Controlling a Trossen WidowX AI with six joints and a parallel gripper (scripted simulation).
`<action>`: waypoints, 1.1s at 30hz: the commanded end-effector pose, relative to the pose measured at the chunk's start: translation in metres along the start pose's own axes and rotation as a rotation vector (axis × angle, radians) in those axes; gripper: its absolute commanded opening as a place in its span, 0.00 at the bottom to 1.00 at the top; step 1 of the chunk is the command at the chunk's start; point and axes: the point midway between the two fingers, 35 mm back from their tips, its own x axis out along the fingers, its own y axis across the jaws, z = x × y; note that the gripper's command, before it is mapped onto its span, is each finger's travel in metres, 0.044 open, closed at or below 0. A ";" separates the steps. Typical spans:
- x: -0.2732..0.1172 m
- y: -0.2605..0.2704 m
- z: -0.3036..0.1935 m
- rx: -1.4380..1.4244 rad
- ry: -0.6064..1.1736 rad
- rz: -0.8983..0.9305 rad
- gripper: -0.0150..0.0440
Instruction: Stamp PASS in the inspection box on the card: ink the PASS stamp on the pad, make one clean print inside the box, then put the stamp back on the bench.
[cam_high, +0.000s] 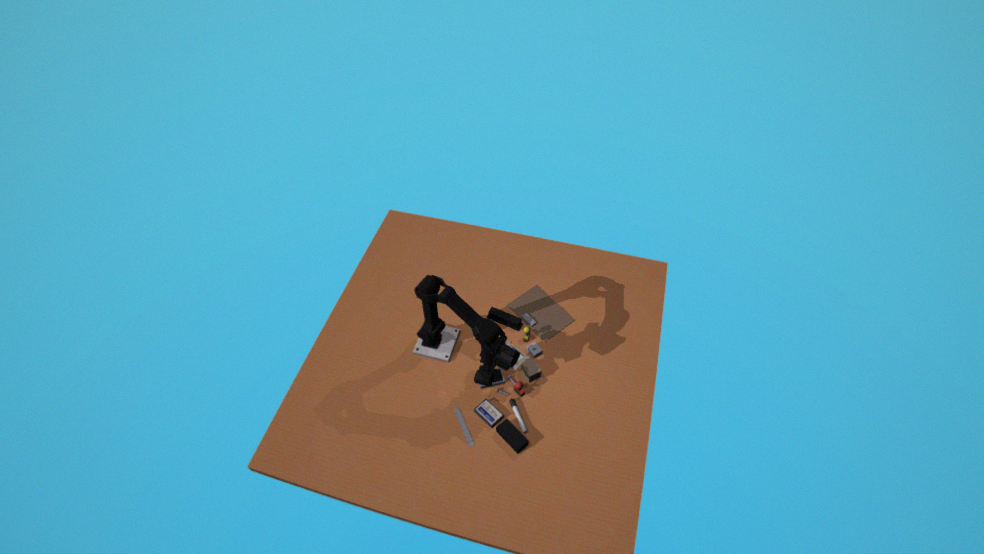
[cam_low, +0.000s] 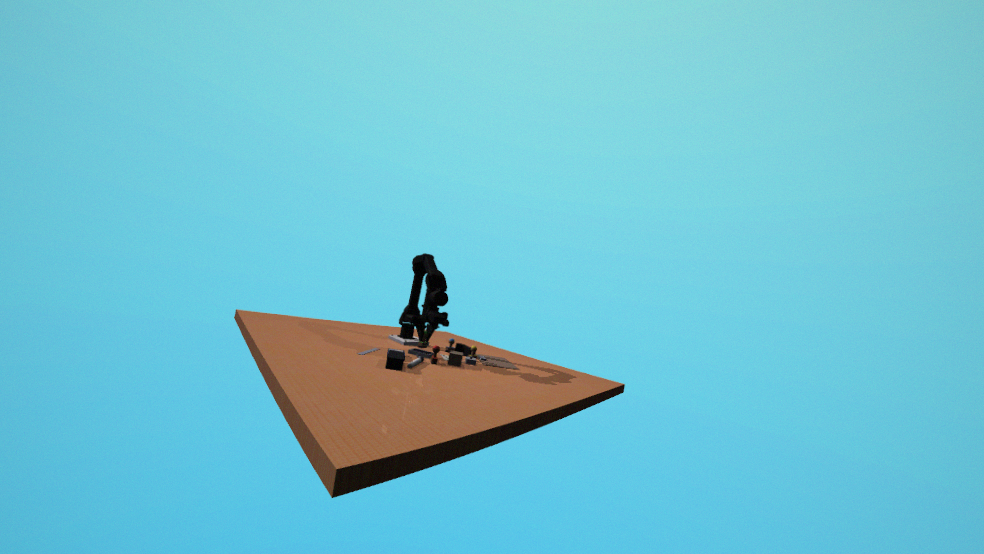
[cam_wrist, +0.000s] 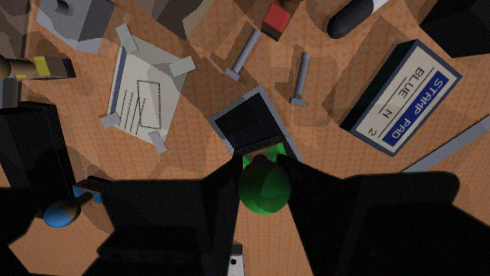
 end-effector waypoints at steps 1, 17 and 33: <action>-0.010 0.000 0.003 0.002 -0.013 0.000 0.25; -0.036 0.001 0.002 0.002 -0.013 0.000 0.25; -0.039 0.033 0.018 -0.321 -0.009 0.002 0.25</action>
